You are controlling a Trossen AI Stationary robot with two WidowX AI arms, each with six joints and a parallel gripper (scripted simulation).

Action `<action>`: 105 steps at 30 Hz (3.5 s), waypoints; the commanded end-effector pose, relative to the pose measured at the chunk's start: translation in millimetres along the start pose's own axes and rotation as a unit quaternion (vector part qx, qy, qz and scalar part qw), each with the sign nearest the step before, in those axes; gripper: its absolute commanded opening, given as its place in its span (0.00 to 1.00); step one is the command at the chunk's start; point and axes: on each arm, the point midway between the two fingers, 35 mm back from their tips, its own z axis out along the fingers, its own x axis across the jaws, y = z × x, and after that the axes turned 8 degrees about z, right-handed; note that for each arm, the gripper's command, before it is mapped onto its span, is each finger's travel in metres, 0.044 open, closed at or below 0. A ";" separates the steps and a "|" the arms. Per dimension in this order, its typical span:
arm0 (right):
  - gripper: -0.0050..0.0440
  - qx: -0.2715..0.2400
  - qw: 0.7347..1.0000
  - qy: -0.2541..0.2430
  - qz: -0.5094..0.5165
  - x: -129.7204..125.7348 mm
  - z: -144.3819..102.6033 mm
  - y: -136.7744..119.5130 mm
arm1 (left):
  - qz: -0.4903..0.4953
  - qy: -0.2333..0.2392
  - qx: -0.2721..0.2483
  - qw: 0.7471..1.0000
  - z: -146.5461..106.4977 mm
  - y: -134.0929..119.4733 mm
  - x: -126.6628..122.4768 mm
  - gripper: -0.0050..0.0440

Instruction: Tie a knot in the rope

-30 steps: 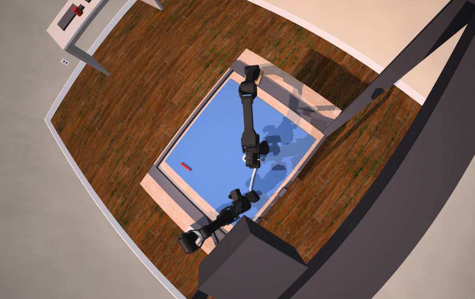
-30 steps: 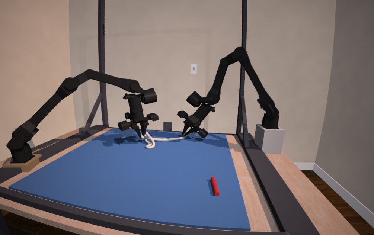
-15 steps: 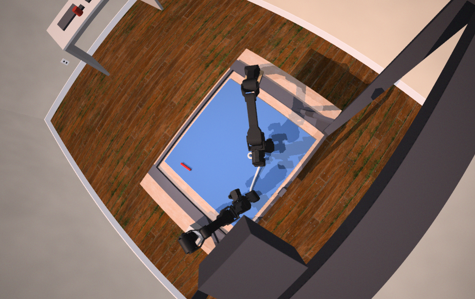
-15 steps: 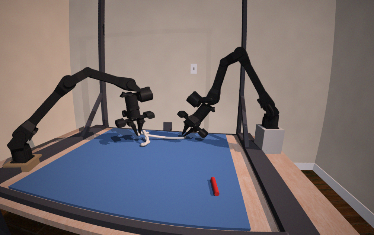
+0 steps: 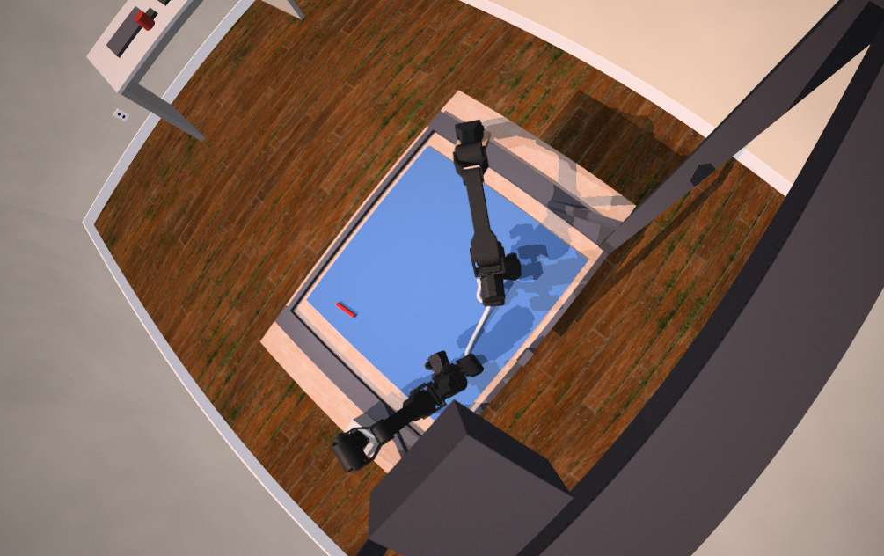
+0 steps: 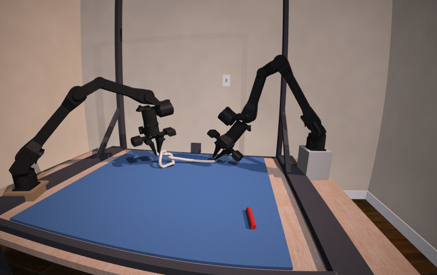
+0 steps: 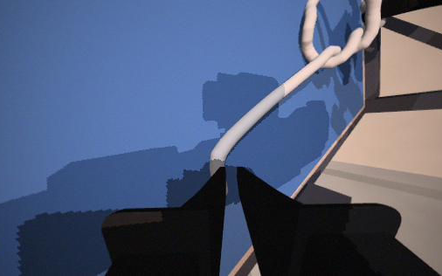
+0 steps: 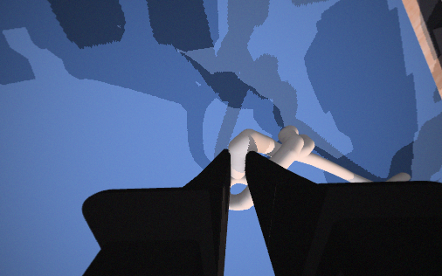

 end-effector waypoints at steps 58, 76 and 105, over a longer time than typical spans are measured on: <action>0.16 -0.030 0.999 -0.009 0.001 50.4 -41.5 127.7 | -0.003 0.002 0.000 1.000 0.1 -0.2 0.1 0.19; 0.16 -0.037 0.999 -0.007 0.002 65.2 -48.6 161.6 | -0.003 0.002 0.000 1.000 0.1 -0.2 0.1 0.19; 0.16 -0.043 0.999 -0.005 0.002 77.4 -46.7 186.8 | -0.003 0.002 0.000 1.000 0.1 -0.2 0.1 0.19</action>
